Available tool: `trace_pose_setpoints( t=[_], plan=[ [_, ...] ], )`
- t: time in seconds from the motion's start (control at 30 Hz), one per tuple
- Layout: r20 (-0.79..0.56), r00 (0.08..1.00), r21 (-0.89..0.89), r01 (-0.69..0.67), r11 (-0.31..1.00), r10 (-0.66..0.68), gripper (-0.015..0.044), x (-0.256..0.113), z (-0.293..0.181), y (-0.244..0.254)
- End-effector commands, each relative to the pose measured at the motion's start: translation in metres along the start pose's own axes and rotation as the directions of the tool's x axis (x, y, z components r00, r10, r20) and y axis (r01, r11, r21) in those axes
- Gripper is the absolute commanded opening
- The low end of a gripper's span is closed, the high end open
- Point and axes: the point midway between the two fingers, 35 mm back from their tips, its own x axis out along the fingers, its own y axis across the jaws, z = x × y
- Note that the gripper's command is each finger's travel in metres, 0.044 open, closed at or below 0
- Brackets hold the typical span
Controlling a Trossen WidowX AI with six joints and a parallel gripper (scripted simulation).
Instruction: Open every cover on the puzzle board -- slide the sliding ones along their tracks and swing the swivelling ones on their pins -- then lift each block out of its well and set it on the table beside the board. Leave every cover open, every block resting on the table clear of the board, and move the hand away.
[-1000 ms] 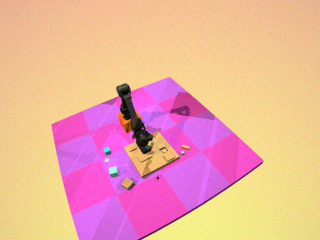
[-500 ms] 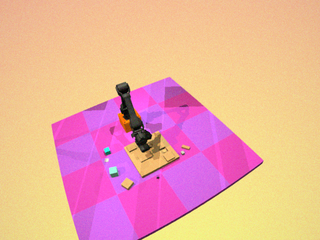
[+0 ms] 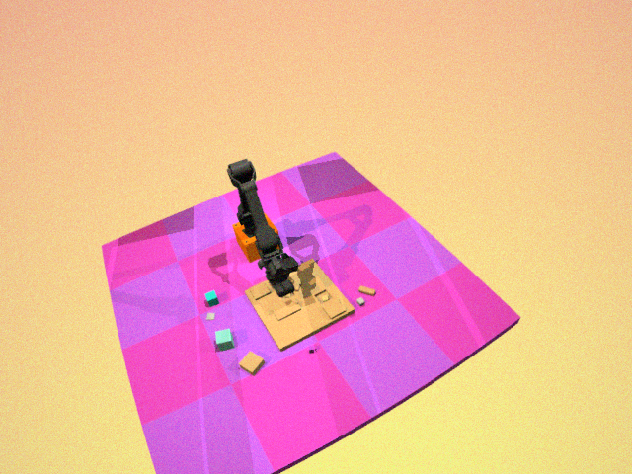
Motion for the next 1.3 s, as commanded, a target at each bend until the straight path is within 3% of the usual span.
trace_pose_setpoints(
  t=[0.0, 1.27],
  plan=[
    [0.001, 1.000, 0.002, 0.001, 1.000, -0.001, 0.0000, 0.000, 0.001, 0.003],
    [0.003, 1.000, 0.002, -0.001, 1.000, 0.001, 0.0000, 0.000, 0.026, 0.038]
  ],
)
